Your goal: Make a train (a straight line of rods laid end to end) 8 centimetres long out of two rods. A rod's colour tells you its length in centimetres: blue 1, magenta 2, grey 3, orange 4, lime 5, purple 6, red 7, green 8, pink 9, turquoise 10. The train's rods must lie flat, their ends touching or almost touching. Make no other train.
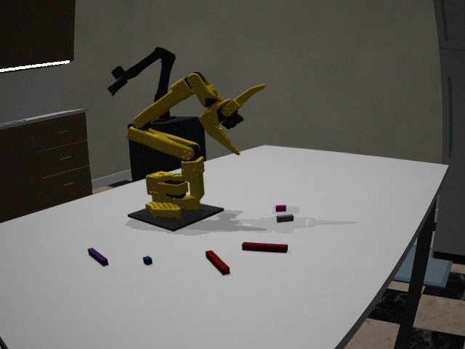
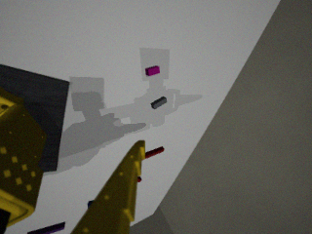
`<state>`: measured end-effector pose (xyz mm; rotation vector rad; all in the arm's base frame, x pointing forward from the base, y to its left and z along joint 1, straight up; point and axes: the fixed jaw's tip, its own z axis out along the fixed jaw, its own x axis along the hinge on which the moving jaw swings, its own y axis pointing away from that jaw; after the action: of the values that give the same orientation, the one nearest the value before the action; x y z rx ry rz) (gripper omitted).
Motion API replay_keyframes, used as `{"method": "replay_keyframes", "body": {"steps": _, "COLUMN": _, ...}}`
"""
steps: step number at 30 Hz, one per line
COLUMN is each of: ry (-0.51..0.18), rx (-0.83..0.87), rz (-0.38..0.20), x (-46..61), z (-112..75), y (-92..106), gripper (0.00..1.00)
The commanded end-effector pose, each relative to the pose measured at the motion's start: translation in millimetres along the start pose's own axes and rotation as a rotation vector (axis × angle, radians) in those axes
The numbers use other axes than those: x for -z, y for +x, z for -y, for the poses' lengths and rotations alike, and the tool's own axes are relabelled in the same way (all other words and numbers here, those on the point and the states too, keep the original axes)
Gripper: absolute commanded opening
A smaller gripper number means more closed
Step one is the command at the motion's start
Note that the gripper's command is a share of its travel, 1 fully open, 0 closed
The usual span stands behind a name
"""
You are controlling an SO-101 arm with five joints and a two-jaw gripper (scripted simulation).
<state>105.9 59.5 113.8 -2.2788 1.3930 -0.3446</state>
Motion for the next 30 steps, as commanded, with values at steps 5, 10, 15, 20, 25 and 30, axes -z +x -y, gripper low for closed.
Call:
{"method": "replay_keyframes", "body": {"steps": 5, "ry": -0.020, "rx": -0.021, "rz": -0.006, "x": -0.8, "z": -5.0, "y": 1.6, "gripper": 1.00}}
{"method": "replay_keyframes", "body": {"steps": 10, "ry": -0.020, "rx": -0.021, "rz": -0.006, "x": -0.8, "z": -5.0, "y": 1.6, "gripper": 1.00}}
{"method": "replay_keyframes", "body": {"steps": 15, "ry": -0.020, "rx": -0.021, "rz": -0.006, "x": -0.8, "z": -5.0, "y": 1.6, "gripper": 1.00}}
{"method": "replay_keyframes", "body": {"steps": 20, "ry": -0.042, "rx": -0.037, "rz": -0.011, "x": -2.5, "z": -9.3, "y": 2.7, "gripper": 1.00}}
{"method": "replay_keyframes", "body": {"steps": 25, "ry": -0.042, "rx": -0.037, "rz": -0.011, "x": -2.5, "z": -9.3, "y": 2.7, "gripper": 1.00}}
{"method": "replay_keyframes", "body": {"steps": 30, "ry": -0.042, "rx": -0.037, "rz": -0.011, "x": -2.5, "z": -9.3, "y": 2.7, "gripper": 1.00}}
